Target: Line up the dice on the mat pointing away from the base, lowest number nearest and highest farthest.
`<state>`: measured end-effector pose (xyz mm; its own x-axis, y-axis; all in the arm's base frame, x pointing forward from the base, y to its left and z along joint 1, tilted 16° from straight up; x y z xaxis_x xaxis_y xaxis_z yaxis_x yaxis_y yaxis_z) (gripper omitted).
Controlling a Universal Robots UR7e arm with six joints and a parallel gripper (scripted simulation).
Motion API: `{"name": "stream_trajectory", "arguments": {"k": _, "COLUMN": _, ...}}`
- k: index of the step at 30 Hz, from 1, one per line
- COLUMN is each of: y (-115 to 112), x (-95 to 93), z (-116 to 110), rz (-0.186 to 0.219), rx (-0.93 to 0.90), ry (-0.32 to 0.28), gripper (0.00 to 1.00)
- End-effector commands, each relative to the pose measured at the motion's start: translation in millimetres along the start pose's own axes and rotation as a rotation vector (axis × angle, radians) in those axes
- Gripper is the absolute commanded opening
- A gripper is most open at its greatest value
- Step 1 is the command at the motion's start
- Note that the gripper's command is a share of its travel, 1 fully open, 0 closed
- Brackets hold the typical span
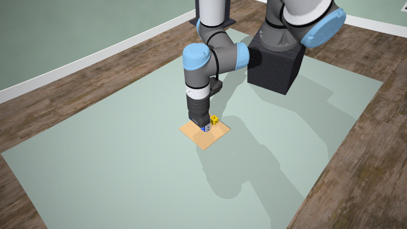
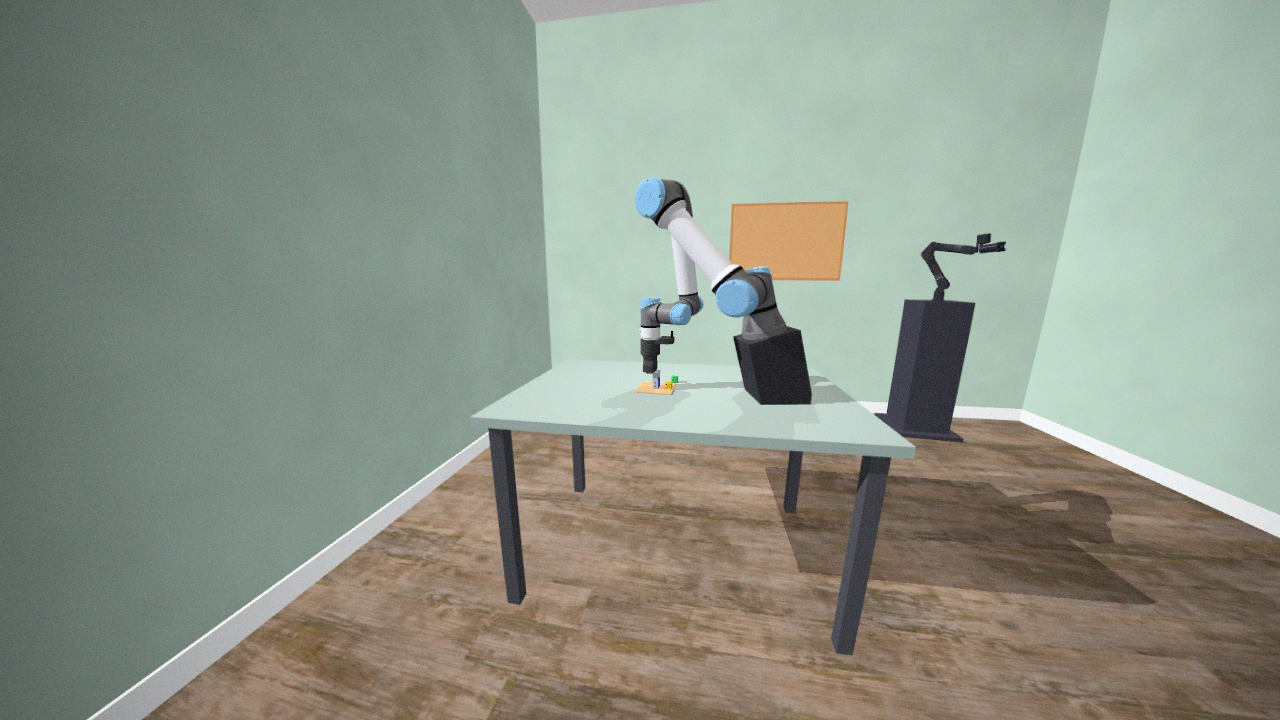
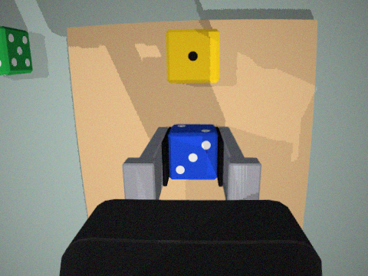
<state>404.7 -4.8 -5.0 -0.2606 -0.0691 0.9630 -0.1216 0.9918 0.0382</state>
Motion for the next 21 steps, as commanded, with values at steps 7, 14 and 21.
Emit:
{"name": "stream_trajectory", "arguments": {"k": 7, "y": -0.1, "x": 0.3, "z": -0.3, "rz": 0.001, "rx": 0.0, "ry": -0.001, "gripper": 0.55}}
{"name": "stream_trajectory", "arguments": {"k": 14, "y": -0.1, "x": 0.3, "z": -0.3, "rz": 0.001, "rx": 0.0, "ry": -0.001, "gripper": 0.67}}
{"name": "stream_trajectory", "arguments": {"k": 21, "y": -0.1, "x": 0.3, "z": -0.3, "rz": 0.001, "rx": 0.0, "ry": -0.001, "gripper": 0.79}}
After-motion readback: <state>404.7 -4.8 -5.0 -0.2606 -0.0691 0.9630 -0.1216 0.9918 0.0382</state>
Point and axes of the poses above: the point where the finger pads meet when closed, its own x axis back along the fingers, its own y axis across the jaws, z = x × y, the point moved 10 cm from there along x, back along the fingers, and after that the axes turned 8 degrees about x, right-handed, at the moved point
